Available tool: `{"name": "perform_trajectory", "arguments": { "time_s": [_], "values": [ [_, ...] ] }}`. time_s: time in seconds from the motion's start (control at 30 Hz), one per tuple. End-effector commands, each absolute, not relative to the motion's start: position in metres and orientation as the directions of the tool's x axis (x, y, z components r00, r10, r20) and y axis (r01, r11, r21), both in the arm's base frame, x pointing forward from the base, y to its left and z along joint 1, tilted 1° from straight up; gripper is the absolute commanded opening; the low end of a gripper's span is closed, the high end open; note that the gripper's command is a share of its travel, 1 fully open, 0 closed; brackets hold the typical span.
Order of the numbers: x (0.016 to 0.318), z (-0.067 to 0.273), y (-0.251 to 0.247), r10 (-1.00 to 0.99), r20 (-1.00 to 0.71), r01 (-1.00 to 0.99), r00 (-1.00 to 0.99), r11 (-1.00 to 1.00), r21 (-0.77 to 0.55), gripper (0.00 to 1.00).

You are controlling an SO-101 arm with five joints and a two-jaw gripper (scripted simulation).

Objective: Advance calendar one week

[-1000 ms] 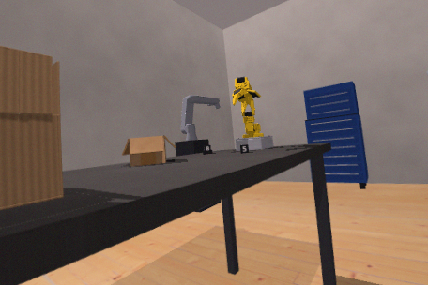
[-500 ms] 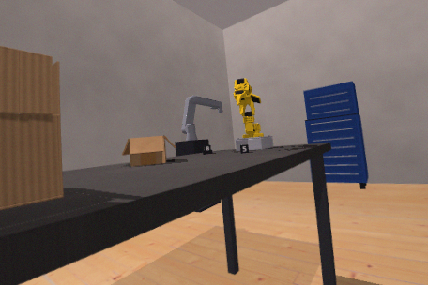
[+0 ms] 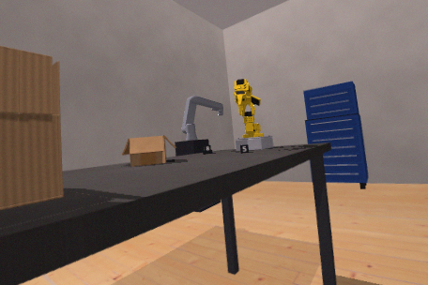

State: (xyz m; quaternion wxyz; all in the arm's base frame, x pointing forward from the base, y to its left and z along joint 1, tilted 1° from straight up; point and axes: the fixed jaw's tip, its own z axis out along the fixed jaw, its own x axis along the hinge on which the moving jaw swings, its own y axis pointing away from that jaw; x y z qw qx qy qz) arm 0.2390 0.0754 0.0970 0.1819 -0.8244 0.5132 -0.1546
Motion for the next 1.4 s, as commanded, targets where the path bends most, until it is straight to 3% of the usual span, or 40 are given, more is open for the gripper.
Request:
{"name": "perform_trajectory", "arguments": {
  "time_s": [0.0, 0.37, 1.0, 1.37],
  "values": [
    [0.238, 0.097, 0.073, -0.898, 0.077, -0.782, 0.433, -0.417, -0.464, 0.35],
    [0.238, 0.091, 0.073, -0.897, 0.073, -0.794, 0.436, -0.422, -0.438, 0.35],
    [0.208, 0.003, 0.063, -0.892, 0.005, -0.891, 0.452, -0.452, -0.032, 0.35],
    [0.202, -0.008, 0.058, -0.889, -0.003, -0.889, 0.458, -0.458, 0.016, 0.35]
  ]
}}
